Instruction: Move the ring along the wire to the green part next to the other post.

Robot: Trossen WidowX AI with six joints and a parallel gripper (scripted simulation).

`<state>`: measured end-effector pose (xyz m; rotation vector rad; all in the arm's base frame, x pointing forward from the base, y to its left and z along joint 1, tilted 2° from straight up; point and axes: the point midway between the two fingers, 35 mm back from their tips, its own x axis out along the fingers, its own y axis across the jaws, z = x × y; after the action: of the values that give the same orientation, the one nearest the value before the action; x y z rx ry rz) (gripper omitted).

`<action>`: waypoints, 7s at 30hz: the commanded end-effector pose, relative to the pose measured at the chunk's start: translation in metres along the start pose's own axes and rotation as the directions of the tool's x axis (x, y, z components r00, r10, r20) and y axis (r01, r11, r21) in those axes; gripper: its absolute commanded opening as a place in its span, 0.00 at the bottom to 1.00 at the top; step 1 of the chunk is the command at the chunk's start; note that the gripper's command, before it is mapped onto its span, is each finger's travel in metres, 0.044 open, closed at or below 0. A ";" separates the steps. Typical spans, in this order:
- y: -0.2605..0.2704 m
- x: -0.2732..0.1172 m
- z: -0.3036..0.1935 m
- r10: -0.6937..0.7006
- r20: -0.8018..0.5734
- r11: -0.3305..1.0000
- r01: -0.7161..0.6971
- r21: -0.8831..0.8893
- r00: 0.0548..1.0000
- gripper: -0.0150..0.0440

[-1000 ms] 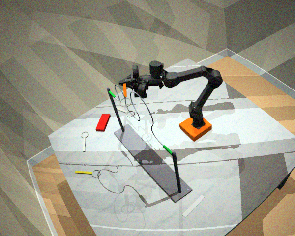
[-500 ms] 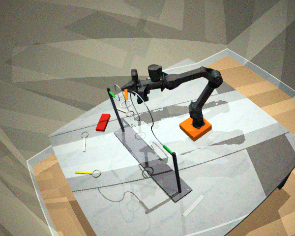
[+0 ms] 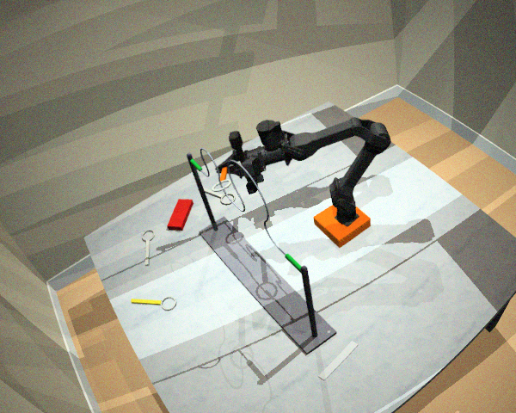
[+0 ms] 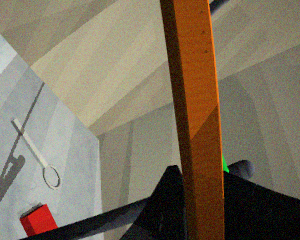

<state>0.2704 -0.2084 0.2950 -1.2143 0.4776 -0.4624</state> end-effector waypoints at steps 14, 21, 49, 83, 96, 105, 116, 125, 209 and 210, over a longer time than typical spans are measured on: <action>0.056 -0.008 0.007 0.186 0.005 0.932 -0.178 0.315 0.983 0.00; 0.077 -0.014 0.016 0.259 0.027 0.863 -0.244 0.441 0.965 0.00; 0.133 -0.050 0.072 0.464 0.180 0.458 -0.410 0.789 0.867 0.00; 0.151 -0.076 0.117 0.501 0.245 0.288 -0.427 0.857 0.830 0.00; 0.157 -0.091 0.143 0.525 0.308 0.126 -0.431 0.894 0.793 0.00; 0.157 -0.106 0.169 0.538 0.382 -0.057 -0.420 0.906 0.751 0.00; 0.148 -0.124 0.203 0.532 0.488 -0.310 -0.377 0.873 0.692 0.00; 0.132 -0.138 0.228 0.505 0.575 -0.508 -0.316 0.801 0.644 0.00; -0.045 -0.155 0.280 0.122 0.850 -0.986 0.163 0.043 0.512 0.00; -0.044 -0.155 0.280 0.128 0.849 -0.986 0.157 0.054 0.512 0.00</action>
<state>0.3027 0.0822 0.4296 -4.1661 -0.7264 -0.7347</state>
